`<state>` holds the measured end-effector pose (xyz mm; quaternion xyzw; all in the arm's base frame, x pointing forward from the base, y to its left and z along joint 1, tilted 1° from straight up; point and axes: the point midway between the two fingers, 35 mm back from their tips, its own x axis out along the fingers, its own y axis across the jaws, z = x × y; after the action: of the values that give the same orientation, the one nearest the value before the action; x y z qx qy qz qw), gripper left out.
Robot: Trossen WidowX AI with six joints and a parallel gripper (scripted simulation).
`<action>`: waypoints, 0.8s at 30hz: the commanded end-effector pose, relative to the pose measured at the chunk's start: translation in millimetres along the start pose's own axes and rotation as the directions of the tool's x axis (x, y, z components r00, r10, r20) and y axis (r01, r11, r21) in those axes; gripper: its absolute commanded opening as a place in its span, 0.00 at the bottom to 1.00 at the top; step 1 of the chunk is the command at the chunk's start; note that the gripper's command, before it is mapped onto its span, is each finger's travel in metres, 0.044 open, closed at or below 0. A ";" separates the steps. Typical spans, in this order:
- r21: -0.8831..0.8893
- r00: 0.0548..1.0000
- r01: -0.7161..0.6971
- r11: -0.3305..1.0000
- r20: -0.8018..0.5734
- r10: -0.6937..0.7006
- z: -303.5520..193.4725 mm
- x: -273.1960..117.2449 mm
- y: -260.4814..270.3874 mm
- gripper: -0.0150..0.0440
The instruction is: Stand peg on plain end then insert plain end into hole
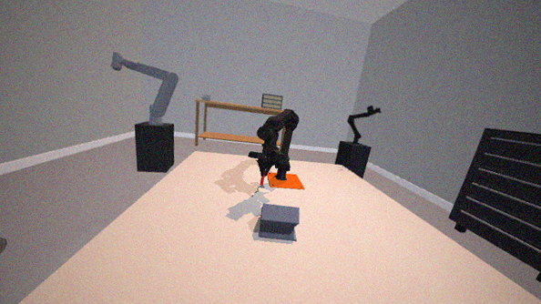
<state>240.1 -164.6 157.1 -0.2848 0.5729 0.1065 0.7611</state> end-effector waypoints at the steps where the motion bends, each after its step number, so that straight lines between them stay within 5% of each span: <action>1: -0.035 1.000 0.020 0.999 0.023 -0.019 5.5 1.0 1.0 0.25; 24: -0.220 0.972 0.193 0.956 0.174 -0.156 46.3 1.4 -4.4 0.25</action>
<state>278.2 -146.6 165.5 -0.4010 0.4794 0.1235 0.7708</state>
